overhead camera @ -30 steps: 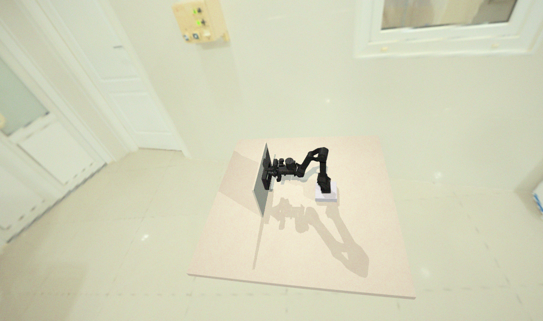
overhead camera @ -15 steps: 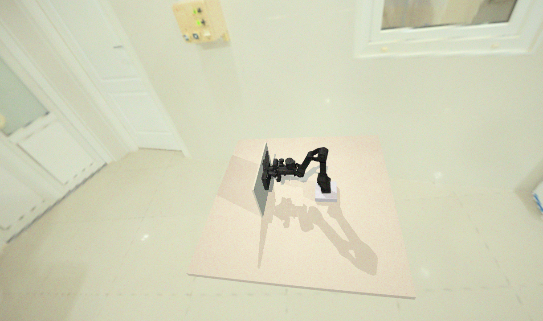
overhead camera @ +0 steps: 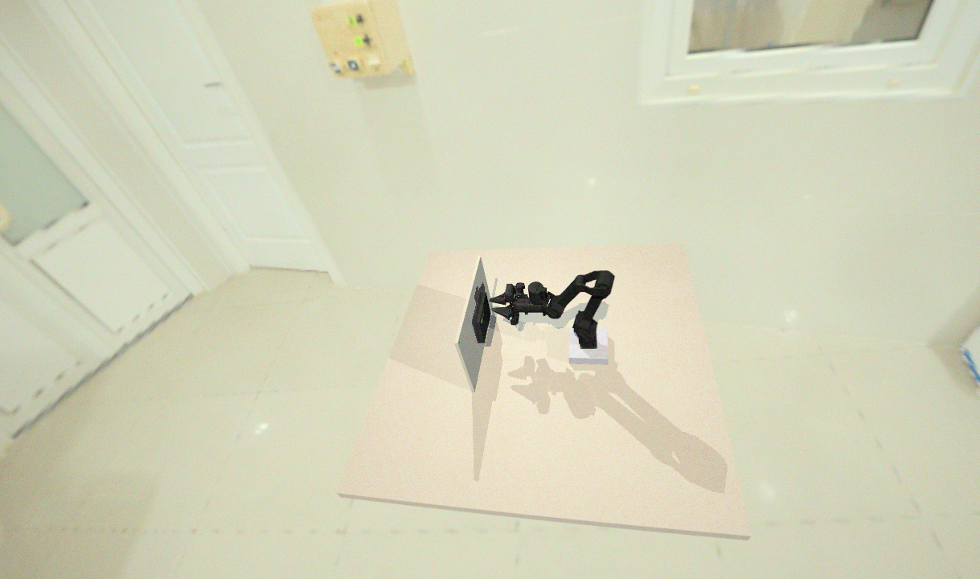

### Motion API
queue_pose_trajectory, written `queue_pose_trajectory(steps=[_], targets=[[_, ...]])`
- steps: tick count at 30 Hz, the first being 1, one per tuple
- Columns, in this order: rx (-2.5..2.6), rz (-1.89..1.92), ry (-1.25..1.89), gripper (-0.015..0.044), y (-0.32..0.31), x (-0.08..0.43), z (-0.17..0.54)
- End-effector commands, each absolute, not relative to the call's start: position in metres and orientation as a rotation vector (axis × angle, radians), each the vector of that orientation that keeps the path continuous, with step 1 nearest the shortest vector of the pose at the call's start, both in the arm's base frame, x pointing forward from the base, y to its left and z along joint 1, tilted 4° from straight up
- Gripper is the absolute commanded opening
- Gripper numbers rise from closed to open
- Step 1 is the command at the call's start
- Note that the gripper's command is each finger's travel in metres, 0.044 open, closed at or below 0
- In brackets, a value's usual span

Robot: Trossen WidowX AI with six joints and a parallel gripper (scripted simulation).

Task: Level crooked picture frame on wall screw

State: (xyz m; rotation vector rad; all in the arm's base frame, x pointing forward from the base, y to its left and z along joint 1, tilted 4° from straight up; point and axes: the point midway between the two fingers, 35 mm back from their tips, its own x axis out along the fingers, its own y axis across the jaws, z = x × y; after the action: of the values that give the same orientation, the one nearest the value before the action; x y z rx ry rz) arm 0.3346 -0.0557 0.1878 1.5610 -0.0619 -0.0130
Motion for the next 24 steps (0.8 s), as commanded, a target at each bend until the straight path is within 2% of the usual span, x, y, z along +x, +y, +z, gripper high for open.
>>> queue_pose_trajectory(steps=[1, 4, 11, 24], targets=[[1.519, -0.024, -0.044, 0.0260, -0.052, 0.302, 0.177], [1.492, -0.025, -0.043, 0.0260, -0.050, 0.285, 0.171], [1.478, -0.017, -0.052, 0.0260, -0.052, 0.284, 0.181], [1.297, 0.013, -0.033, 0.0260, -0.041, 0.230, 0.208]])
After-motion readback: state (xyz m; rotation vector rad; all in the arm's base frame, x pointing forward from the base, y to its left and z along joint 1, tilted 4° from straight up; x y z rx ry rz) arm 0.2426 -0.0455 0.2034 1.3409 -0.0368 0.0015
